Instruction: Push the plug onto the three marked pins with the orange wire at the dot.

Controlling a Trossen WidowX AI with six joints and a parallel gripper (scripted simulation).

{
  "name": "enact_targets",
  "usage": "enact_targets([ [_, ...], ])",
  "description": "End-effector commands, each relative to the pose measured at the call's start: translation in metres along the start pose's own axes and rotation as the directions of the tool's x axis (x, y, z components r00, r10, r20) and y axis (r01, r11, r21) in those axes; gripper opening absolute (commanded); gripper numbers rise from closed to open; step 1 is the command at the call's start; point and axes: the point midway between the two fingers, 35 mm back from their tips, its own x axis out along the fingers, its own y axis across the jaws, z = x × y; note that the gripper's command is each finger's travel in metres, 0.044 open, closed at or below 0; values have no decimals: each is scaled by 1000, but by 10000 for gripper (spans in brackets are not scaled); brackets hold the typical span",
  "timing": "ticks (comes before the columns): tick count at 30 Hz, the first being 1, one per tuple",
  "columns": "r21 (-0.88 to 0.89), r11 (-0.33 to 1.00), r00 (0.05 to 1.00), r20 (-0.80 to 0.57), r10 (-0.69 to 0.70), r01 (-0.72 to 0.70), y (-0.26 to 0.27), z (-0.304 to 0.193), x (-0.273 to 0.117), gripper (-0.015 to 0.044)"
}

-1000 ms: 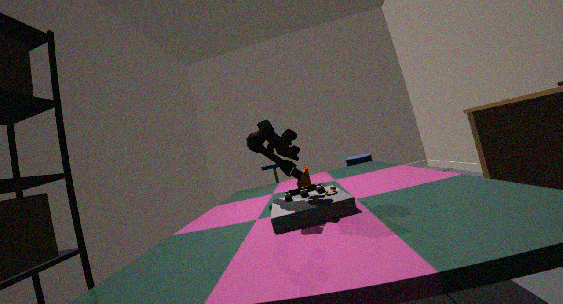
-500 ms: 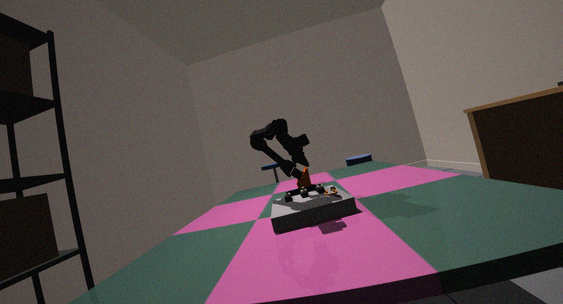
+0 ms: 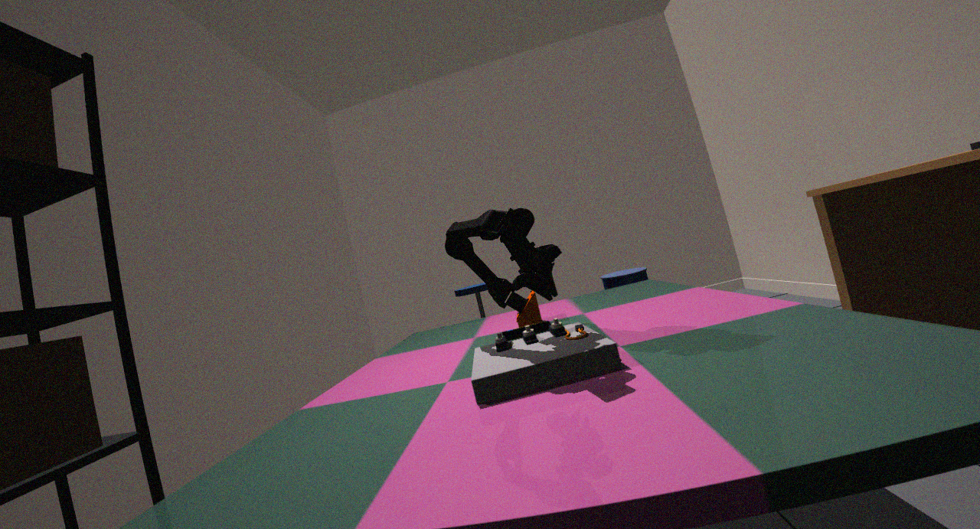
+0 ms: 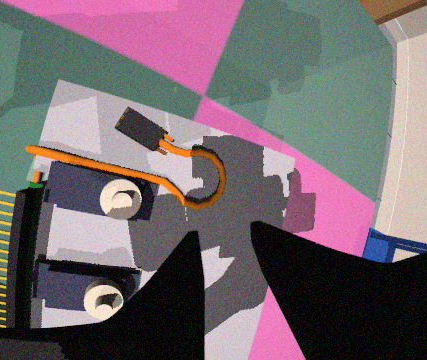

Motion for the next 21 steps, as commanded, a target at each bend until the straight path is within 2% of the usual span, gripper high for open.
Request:
enact_targets([
  [1,-108,993,999,-16,44,-45,-1,7,7,115],
  [11,-396,898,981,-66,180,-191,4,27,30,115],
  [21,-644,698,945,-136,299,-313,12,46,52,115],
])
